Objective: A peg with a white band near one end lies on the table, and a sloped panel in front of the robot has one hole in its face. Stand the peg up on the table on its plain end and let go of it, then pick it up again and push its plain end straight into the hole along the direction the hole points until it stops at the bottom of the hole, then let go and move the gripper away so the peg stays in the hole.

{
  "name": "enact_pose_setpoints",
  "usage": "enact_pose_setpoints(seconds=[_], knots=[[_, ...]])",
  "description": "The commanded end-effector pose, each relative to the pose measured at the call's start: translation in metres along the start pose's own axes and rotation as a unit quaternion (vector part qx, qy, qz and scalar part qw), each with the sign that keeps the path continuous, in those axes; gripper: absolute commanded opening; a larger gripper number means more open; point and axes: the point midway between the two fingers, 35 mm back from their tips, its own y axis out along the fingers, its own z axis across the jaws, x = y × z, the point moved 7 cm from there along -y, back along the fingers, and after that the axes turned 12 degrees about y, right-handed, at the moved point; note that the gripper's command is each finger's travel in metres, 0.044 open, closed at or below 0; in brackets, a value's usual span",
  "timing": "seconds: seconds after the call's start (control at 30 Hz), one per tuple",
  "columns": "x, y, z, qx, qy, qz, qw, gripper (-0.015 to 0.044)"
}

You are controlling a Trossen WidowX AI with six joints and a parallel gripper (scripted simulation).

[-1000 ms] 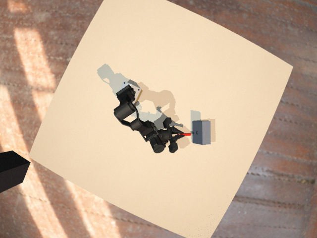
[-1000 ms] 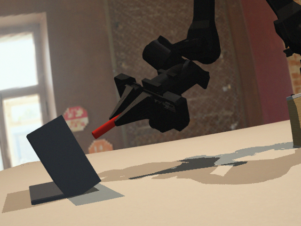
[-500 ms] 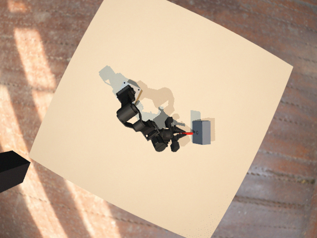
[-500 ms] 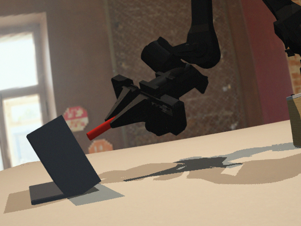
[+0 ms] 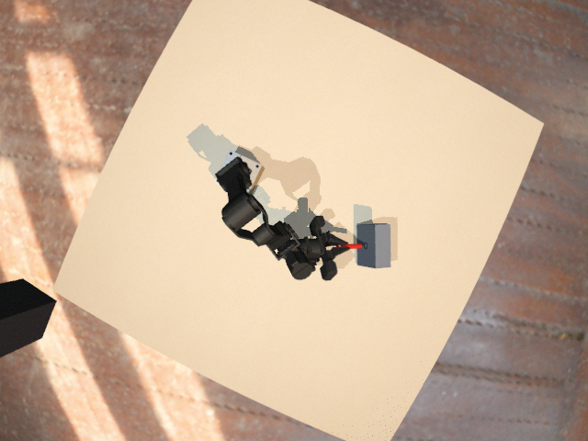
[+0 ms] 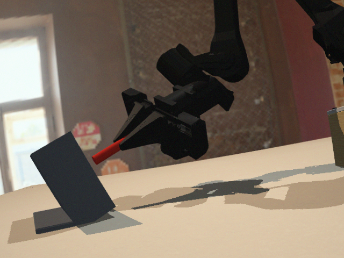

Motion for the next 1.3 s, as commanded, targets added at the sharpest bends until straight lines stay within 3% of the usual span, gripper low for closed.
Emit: enact_pose_setpoints(seconds=[0.0, 1.27], knots=[[0.0011, 0.0068, 0.0001, 0.001, 0.002, -0.001, 1.000, 0.0000], [0.0026, 0.0134, -0.0001, 0.000, -0.001, 0.001, 1.000, 0.0000]])
